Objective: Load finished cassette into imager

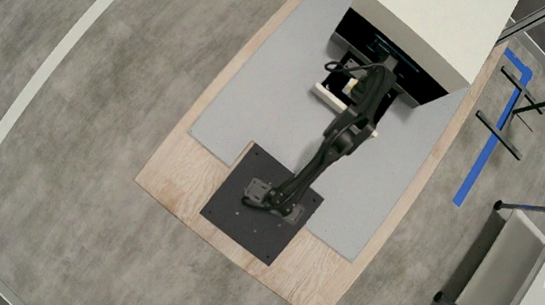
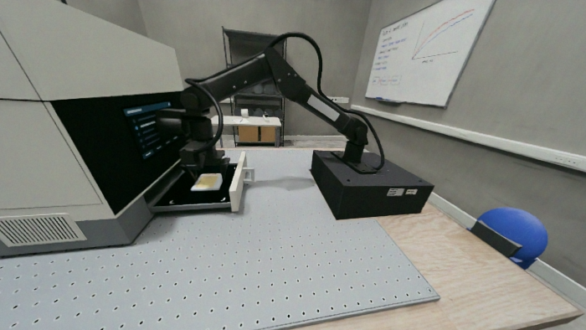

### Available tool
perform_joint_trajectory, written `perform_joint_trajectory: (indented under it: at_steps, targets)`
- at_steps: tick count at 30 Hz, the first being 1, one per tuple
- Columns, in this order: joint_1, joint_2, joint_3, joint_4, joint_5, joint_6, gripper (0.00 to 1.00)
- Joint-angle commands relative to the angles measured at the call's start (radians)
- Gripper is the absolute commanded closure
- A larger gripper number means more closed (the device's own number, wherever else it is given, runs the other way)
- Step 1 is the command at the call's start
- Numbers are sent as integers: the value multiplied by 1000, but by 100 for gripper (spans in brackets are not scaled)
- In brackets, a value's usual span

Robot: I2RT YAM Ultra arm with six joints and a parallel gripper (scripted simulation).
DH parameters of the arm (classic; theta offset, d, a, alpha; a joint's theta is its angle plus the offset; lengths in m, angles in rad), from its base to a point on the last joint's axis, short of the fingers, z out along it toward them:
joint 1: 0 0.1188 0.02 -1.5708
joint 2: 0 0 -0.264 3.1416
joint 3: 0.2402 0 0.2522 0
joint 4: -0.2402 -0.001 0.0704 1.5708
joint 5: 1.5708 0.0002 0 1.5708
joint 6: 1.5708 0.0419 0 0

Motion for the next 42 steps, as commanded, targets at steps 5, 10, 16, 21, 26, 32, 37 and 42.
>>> perform_joint_trajectory:
  at_steps: [5,10,16,21,26,32,37,42]
  targets:
    - [16,-38,-8,-5,-13,0,9]
    - [16,-38,-12,-5,-13,0,9]
    - [17,-39,-14,-5,-13,1,9]
    - [17,-39,-14,-5,-13,1,9]
    - [18,-61,-57,51,-12,-1,9]
    - [18,-20,0,47,-12,-1,9]
    - [18,-5,28,8,-12,0,9]
    - [18,-26,30,7,-12,0,9]
